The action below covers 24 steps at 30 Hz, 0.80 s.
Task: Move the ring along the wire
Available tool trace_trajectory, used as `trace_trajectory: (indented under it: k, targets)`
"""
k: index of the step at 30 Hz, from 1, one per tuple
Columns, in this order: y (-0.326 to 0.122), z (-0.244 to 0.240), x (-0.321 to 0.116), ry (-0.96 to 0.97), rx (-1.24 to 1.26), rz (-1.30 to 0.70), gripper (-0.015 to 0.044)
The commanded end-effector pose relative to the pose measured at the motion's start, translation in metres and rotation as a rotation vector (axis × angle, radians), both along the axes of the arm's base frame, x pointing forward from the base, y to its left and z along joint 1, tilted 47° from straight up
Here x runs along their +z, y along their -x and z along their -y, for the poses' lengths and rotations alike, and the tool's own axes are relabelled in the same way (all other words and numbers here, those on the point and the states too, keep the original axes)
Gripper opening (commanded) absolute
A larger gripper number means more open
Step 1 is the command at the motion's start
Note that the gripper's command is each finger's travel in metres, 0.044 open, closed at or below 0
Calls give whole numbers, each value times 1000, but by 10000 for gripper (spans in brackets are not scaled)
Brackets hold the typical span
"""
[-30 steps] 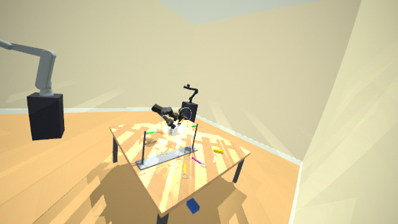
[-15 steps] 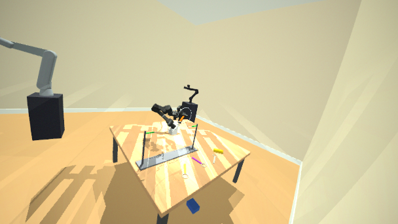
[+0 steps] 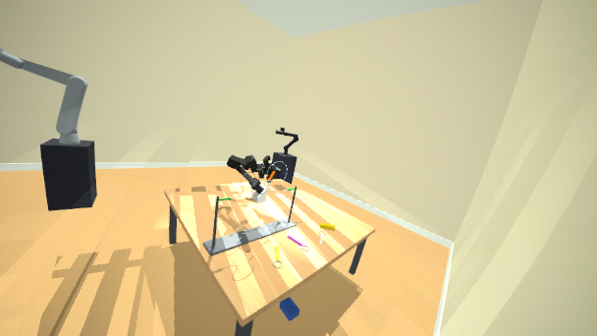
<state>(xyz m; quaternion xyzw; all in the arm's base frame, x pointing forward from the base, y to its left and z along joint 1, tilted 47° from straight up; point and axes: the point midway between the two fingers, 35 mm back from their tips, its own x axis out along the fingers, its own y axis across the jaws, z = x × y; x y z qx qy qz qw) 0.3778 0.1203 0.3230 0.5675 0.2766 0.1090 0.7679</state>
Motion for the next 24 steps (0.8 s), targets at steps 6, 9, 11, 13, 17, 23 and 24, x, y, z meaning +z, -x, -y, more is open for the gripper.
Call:
trace_trajectory:
  k: [6,9,11,13,17,23,24]
  targets:
    - [0,-2,9,15,8,5,-150]
    - [0,-2,9,36,10,6,-150]
    - [0,-2,9,53,11,7,-150]
    - [0,-2,9,70,12,8,-150]
    - [0,-2,8,110,14,10,-150]
    - [0,-1,7,173,18,13,-150]
    - [0,-1,6,184,19,14,-150]
